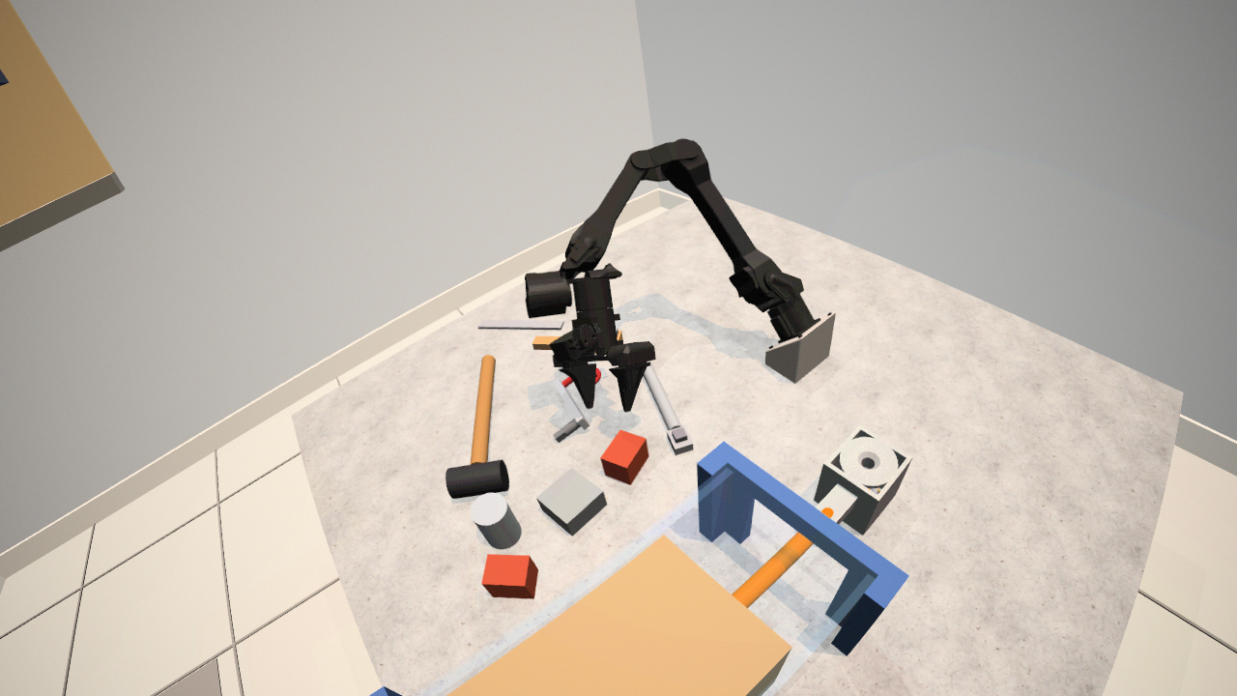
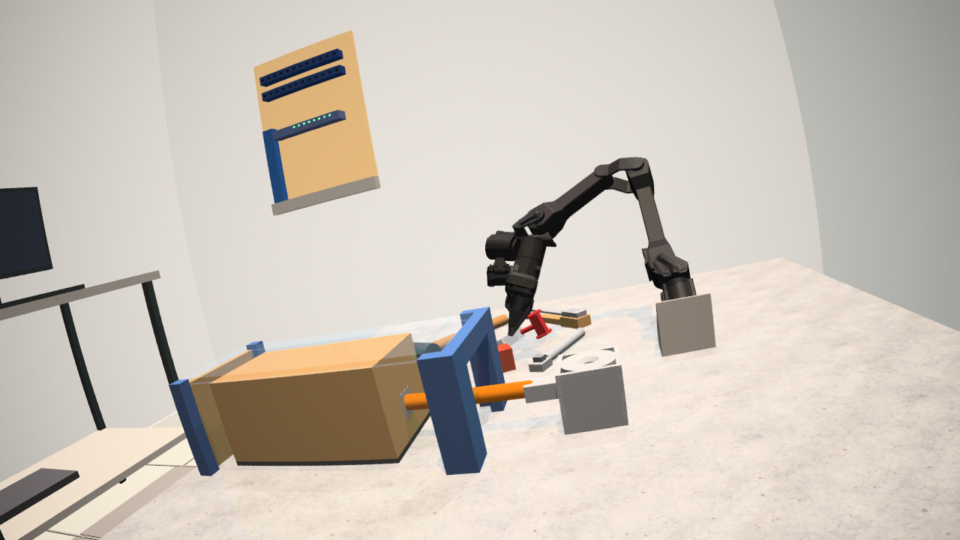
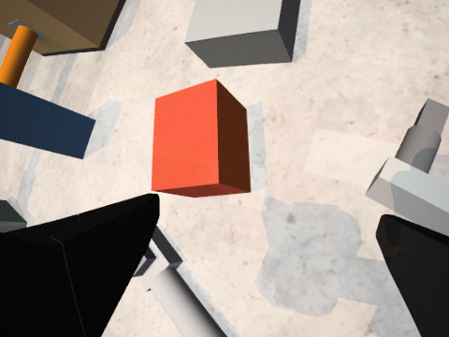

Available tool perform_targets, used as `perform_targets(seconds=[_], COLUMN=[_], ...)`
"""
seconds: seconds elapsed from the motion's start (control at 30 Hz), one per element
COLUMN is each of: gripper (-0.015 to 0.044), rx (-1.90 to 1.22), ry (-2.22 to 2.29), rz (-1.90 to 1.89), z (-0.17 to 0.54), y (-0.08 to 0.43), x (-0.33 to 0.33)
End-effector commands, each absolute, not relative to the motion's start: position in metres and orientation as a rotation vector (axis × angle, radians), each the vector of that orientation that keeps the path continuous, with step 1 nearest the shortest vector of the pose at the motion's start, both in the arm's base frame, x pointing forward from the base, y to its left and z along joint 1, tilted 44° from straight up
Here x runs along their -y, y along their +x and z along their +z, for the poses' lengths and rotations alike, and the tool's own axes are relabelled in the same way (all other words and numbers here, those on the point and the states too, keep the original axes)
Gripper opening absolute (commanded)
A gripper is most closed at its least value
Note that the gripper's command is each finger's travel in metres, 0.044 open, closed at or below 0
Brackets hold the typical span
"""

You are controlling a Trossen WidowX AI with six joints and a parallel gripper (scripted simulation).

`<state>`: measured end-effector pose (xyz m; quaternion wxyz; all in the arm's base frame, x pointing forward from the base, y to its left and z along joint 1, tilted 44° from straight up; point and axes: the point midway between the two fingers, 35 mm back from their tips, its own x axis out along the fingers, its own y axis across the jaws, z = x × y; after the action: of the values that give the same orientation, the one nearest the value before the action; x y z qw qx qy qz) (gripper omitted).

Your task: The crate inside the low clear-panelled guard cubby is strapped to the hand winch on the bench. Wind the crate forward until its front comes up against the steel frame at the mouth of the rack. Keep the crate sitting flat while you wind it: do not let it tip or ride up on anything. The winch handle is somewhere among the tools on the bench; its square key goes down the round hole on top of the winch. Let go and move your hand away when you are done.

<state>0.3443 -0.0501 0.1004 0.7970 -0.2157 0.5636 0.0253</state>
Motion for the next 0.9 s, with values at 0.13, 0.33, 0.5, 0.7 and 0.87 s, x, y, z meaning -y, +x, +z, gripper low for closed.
perform_targets(seconds=[0.13, 0.33, 0.5, 0.7, 0.87], gripper=[0.0440, 0.0440, 0.0440, 0.0440, 0.0440], rx=[-1.705, -1.705, -1.705, -1.705, -1.704], ry=[-1.474, -1.474, -1.474, -1.473, -1.473], rz=[0.304, 0.304, 0.304, 0.304, 0.304], z=[0.149, 0.149, 0.149, 0.147, 0.138], y=[0.360, 0.360, 0.360, 0.361, 0.369], x=[0.079, 0.079, 0.079, 0.082, 0.102])
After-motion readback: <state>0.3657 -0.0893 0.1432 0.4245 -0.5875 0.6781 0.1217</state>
